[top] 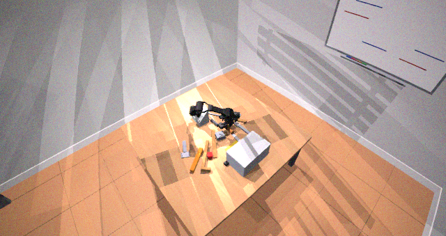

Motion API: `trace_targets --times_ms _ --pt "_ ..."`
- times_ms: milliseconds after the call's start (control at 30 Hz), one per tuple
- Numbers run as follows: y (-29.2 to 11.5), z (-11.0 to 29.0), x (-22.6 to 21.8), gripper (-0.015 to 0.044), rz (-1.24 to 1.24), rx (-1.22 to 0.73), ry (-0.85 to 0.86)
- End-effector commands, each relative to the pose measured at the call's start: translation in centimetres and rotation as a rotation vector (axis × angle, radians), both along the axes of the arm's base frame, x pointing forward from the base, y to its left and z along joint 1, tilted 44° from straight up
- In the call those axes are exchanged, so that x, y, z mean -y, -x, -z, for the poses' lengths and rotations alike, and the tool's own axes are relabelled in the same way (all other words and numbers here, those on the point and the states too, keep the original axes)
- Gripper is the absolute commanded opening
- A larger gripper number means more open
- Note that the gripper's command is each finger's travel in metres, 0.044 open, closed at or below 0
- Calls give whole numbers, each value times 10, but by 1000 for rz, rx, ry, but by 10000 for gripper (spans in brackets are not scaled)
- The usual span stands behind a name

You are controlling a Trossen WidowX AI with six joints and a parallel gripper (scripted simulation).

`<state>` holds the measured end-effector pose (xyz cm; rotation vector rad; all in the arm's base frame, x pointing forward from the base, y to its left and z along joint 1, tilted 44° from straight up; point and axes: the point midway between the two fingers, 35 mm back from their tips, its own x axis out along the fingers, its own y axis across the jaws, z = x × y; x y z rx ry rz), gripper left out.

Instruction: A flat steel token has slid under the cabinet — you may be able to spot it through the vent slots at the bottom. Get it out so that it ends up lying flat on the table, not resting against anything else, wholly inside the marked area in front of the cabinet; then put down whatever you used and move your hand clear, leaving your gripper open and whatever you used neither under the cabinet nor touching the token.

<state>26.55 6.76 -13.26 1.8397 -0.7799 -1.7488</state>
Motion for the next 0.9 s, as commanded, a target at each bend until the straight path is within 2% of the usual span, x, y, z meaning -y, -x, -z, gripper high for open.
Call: trace_targets --times_ms 0,867 --pt "-7 1 -1 0 2 1 -4" --pt "-40 -2 0 0 2 2 -3"
